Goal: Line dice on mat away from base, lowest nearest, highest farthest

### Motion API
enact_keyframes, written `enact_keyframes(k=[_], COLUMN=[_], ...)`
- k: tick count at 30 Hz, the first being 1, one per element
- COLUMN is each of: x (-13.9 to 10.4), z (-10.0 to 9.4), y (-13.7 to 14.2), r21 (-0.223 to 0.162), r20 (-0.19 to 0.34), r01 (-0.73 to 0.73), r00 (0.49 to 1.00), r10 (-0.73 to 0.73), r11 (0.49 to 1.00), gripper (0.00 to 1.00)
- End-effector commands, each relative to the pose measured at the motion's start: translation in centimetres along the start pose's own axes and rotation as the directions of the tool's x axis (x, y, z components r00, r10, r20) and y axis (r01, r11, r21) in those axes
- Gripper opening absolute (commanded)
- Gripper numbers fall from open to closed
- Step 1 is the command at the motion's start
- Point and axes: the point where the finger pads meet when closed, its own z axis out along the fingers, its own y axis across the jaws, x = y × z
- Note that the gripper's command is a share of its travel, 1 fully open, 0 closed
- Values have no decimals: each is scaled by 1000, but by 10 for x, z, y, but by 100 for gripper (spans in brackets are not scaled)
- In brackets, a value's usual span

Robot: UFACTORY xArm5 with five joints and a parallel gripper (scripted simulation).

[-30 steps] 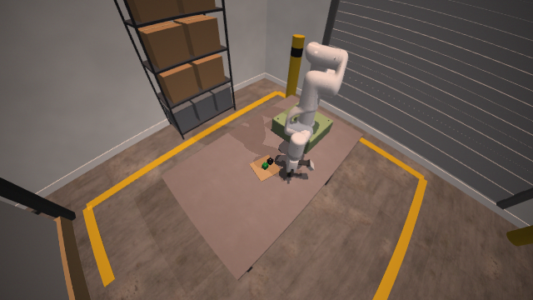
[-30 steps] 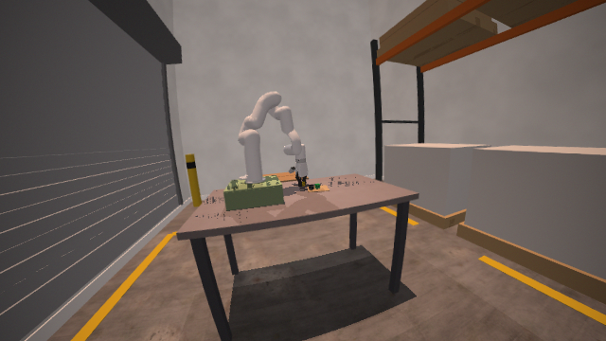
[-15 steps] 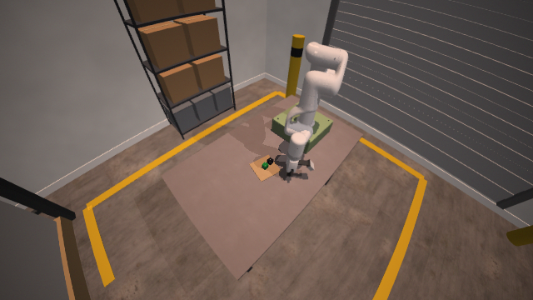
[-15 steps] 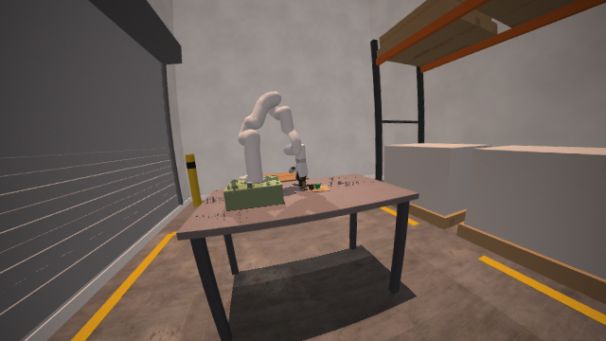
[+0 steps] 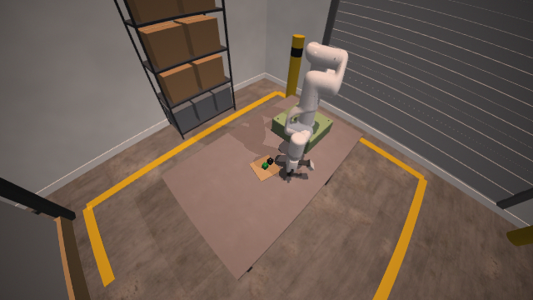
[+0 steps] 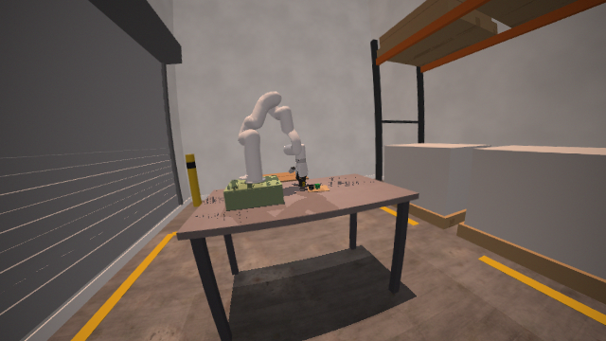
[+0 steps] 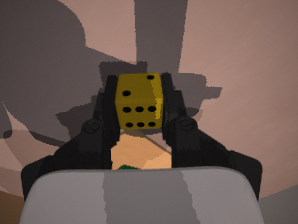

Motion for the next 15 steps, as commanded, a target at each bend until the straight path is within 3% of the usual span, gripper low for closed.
enact_keyframes(k=[1, 9, 15], x=[0, 0, -1], z=[-1, -4, -34], y=[1, 1, 1], r21=[-3, -3, -3], r20=[1, 1, 1], r01=[0, 0, 0], r00=[1000, 1000, 1000], r10=[0, 0, 0], r11=[1000, 1000, 1000], gripper=[27, 27, 27])
